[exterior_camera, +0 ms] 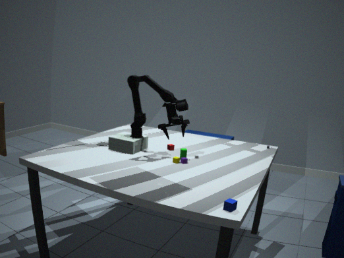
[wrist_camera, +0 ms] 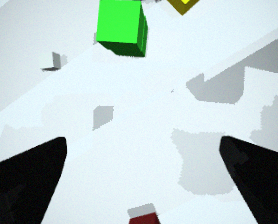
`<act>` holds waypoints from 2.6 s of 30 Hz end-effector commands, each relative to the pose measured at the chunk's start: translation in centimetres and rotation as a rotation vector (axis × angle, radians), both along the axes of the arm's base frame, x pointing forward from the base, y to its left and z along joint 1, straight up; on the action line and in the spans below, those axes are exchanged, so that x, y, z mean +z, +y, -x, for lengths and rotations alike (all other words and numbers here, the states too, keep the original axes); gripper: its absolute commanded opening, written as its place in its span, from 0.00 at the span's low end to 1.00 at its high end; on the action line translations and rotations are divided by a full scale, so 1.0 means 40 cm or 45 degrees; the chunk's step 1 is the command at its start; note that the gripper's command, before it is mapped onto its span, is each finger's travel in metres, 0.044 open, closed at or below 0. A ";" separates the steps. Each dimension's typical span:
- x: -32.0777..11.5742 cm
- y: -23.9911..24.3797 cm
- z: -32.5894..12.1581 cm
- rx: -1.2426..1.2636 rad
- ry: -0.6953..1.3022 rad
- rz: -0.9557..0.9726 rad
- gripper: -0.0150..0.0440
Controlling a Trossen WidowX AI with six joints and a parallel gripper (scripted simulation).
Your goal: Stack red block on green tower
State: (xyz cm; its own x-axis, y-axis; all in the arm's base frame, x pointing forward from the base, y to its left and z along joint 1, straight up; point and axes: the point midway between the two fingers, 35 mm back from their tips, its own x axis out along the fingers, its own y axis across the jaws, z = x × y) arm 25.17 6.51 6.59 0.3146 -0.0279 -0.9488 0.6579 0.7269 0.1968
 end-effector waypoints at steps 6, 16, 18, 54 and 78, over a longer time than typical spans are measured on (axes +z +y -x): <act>-0.018 0.138 0.091 0.255 0.195 -0.014 1.00; -0.032 0.232 0.207 0.483 0.387 0.027 1.00; -0.032 0.232 0.207 0.483 0.387 0.027 1.00; -0.227 0.236 0.207 0.483 0.387 0.027 1.00; -0.255 0.235 0.208 0.483 0.388 0.028 0.96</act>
